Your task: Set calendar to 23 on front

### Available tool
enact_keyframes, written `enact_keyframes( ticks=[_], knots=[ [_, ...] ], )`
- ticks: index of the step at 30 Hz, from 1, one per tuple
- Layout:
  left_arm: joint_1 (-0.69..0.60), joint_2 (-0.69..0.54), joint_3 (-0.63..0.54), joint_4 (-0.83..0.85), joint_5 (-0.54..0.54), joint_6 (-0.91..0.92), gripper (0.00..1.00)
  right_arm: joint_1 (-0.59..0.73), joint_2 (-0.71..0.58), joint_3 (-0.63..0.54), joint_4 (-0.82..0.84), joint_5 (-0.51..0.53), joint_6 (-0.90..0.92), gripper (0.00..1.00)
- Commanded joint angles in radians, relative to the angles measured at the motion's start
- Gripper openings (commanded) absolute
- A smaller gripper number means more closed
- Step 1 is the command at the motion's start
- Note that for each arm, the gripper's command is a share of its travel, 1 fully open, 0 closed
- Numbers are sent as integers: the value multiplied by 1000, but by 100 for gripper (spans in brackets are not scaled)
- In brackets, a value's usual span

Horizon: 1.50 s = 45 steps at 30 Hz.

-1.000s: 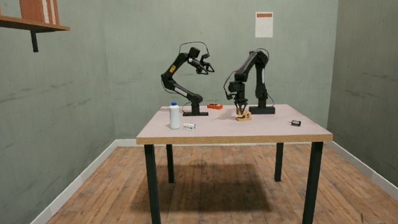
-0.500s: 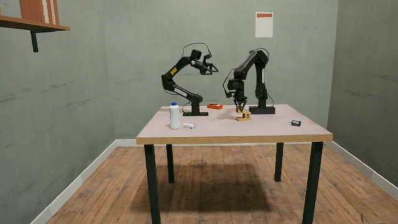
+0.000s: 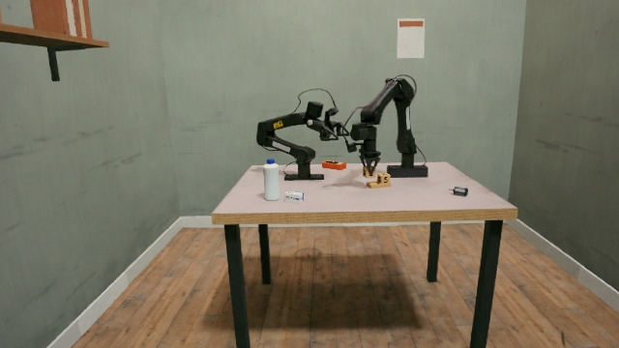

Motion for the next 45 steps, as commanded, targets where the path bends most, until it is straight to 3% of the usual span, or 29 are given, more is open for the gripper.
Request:
enact_keyframes(
  ticks=[1,7,13,21,30,45],
  knots=[
    [84,32,51,48,2,113,40,-53,-42,-75,138,-49,-19,100],
    [292,124,84,96,-16,300,40,-126,-73,-204,234,-101,-27,100],
    [410,195,115,116,-9,389,40,-161,-80,-231,233,-131,-28,100],
    [433,211,123,102,-5,418,40,-166,-78,-232,236,-138,-25,100],
    [433,209,120,92,5,688,40,-162,-69,-221,236,-132,-23,100],
    [436,232,139,102,8,697,40,-162,-69,-221,236,-132,-23,100]
  ],
)
